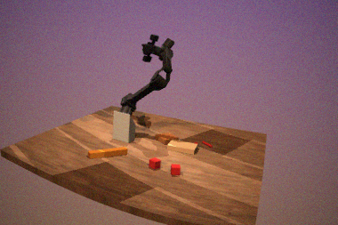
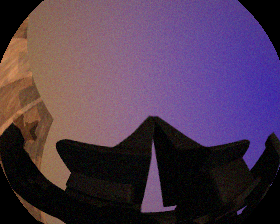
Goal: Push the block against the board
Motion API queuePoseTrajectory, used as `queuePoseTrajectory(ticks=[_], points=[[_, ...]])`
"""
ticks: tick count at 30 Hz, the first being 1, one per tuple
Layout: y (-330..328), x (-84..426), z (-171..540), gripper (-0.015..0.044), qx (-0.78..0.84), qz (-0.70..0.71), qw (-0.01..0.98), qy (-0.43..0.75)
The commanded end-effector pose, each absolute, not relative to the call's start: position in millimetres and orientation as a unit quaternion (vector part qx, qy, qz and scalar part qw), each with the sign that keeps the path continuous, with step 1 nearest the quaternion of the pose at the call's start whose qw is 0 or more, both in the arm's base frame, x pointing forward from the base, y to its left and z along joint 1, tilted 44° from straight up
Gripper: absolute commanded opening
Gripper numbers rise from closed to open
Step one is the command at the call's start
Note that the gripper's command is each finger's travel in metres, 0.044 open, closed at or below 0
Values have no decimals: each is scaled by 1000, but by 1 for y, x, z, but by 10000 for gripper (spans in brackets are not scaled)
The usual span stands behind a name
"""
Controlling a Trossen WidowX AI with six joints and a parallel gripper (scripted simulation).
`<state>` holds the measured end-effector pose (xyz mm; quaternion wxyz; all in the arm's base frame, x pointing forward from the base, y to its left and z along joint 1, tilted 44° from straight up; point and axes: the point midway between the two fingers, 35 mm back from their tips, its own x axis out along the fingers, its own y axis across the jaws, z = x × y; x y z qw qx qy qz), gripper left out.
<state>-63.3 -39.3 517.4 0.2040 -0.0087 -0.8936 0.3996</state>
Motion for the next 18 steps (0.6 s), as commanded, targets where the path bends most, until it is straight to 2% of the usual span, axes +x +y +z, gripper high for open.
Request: queuePoseTrajectory(ticks=[1,10,18], points=[[-12,-88,511,0,-63,426,193,-882],[54,-119,497,0,-175,481,192,-837],[117,-125,478,0,-267,524,202,-783]])
